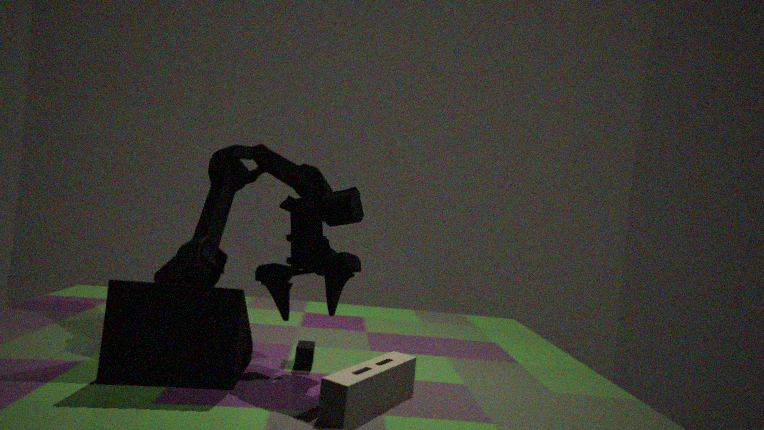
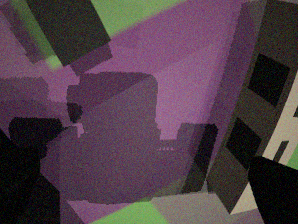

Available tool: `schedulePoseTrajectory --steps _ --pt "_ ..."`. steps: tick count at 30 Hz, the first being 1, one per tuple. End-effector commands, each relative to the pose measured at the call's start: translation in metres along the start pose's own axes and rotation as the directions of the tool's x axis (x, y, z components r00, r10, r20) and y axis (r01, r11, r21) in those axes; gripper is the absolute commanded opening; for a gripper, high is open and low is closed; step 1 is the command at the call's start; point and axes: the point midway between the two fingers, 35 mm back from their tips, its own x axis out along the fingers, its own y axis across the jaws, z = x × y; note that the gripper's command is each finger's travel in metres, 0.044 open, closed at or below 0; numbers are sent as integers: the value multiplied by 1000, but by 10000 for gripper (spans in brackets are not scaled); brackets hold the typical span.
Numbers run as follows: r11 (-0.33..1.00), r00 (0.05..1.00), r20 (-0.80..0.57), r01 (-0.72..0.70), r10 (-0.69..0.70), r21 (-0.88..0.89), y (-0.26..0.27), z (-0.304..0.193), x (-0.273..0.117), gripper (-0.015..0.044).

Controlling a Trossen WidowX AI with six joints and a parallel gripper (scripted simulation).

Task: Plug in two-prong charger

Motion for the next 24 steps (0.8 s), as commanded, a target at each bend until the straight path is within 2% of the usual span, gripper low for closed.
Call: schedulePoseTrajectory --steps 1,16,24 --pt "994 998 27 -48 51 -98 5 9 5 440" --pt "867 968 121 -137 220 -480 27 47 13 440" --pt "858 966 125 -138 227 -495 29 49 15 440"
